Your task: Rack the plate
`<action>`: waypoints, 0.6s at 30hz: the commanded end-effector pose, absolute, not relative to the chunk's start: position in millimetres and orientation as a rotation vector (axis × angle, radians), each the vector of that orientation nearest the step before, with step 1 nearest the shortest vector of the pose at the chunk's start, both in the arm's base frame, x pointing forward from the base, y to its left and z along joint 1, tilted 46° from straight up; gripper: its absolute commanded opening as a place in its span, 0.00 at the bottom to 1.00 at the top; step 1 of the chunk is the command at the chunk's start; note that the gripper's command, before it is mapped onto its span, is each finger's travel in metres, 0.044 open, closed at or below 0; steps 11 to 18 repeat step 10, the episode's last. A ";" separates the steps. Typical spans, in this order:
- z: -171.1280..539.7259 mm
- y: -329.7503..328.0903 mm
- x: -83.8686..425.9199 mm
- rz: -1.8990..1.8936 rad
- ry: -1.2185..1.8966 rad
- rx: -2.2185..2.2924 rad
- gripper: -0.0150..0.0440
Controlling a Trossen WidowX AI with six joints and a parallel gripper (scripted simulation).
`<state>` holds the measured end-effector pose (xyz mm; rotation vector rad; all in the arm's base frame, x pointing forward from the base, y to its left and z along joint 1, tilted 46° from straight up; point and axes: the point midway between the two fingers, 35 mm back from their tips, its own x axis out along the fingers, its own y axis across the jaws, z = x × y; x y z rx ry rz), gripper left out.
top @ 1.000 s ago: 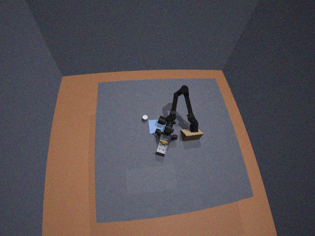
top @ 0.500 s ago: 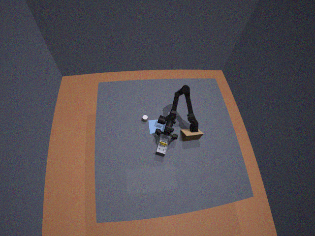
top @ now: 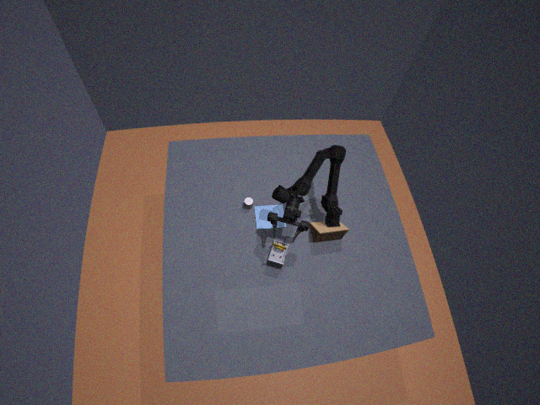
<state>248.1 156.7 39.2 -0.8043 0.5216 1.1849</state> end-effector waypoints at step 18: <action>40.6 163.0 238.5 1.028 0.905 -0.719 0.93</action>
